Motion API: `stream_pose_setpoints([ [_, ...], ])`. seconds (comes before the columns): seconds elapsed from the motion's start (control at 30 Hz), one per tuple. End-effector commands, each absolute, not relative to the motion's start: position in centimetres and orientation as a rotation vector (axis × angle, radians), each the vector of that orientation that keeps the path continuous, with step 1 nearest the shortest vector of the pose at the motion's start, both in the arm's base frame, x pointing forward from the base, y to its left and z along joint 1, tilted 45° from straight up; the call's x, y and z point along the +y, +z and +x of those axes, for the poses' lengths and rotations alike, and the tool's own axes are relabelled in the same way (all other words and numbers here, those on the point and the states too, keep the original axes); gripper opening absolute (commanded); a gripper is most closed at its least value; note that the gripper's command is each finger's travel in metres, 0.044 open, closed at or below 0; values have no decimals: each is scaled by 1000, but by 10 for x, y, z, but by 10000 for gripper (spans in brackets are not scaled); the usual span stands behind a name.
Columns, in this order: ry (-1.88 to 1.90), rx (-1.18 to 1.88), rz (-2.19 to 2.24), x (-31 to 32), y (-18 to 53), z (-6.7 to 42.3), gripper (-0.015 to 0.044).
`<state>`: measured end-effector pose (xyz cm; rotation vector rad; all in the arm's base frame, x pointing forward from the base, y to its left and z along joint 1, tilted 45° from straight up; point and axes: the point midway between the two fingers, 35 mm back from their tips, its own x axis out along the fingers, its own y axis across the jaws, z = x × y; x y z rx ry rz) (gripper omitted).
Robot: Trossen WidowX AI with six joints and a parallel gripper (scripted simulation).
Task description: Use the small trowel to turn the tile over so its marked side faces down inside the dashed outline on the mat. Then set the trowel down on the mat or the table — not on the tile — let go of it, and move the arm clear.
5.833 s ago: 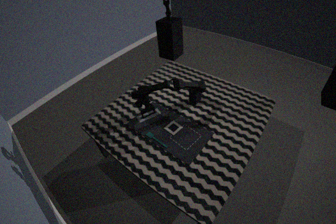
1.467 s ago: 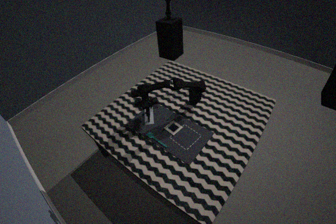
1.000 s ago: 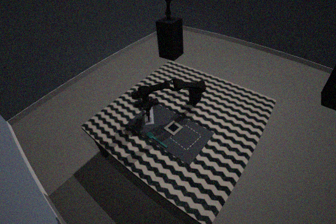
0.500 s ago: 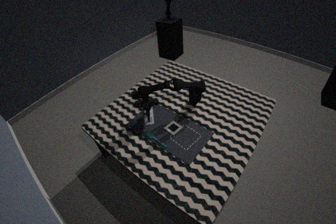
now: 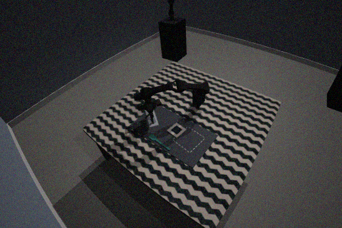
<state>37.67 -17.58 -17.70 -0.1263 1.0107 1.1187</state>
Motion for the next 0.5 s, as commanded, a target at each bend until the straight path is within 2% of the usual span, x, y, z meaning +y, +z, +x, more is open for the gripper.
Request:
stream_pose_setpoints([
  [0.0, 1171, 948, -211, -176, -176, 377, 130],
  [0.3, 1232, 875, -312, -176, -176, 377, 130],
  [0.47, 1232, 875, -312, -176, -176, 377, 261],
])
